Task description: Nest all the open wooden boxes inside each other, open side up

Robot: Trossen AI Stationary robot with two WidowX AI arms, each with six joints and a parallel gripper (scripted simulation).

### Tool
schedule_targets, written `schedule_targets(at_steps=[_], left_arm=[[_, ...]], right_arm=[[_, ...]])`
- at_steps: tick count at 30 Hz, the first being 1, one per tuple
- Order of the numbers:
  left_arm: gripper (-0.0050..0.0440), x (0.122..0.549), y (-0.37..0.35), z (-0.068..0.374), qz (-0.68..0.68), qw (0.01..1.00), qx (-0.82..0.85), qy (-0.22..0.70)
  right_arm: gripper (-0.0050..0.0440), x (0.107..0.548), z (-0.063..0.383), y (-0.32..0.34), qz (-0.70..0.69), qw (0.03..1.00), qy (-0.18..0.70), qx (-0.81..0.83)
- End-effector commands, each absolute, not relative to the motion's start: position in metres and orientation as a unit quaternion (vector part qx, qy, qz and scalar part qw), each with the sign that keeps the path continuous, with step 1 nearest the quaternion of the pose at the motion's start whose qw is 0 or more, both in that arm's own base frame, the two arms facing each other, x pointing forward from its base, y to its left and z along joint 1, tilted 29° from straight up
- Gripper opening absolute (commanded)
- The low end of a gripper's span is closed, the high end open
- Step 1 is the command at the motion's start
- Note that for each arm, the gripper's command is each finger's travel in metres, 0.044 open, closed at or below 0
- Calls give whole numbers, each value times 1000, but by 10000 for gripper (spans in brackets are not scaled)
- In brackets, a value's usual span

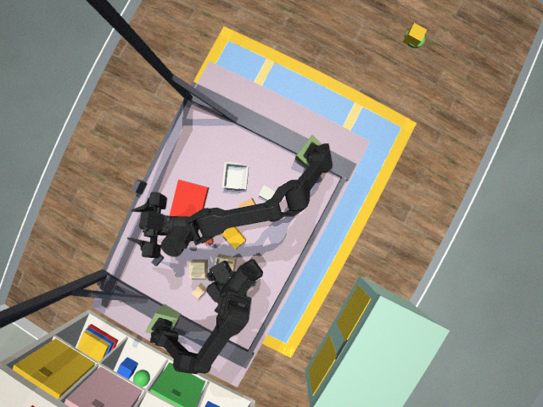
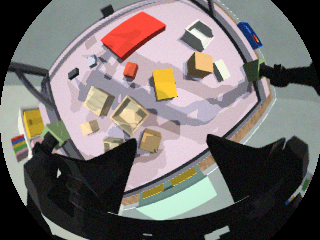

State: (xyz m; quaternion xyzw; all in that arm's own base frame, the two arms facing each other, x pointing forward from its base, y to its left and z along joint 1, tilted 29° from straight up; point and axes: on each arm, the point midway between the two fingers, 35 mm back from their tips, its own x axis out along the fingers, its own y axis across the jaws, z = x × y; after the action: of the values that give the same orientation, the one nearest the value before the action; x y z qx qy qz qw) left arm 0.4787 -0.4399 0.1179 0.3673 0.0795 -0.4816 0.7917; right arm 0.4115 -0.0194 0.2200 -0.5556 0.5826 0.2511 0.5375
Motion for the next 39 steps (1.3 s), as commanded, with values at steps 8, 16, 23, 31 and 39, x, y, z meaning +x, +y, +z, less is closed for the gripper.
schedule_targets(at_steps=[8, 16, 23, 31, 39], left_arm=[[400, 479, -441, 136, -479, 796, 365, 65], [400, 479, -441, 136, -479, 796, 365, 65], [400, 479, -409, 129, -449, 812, 343, 144], [400, 460, -322, 112, -342, 831, 285, 333], [400, 432, -256, 104, -242, 825, 247, 447]], right_arm=[[400, 410, 229, -19, 245, 545, 575, -559], [400, 410, 229, -19, 245, 545, 575, -559], [400, 402, 230, -33, 218, 590, 570, -529], [400, 376, 228, -67, 146, 689, 548, -452], [400, 355, 223, -87, 90, 753, 516, -398]])
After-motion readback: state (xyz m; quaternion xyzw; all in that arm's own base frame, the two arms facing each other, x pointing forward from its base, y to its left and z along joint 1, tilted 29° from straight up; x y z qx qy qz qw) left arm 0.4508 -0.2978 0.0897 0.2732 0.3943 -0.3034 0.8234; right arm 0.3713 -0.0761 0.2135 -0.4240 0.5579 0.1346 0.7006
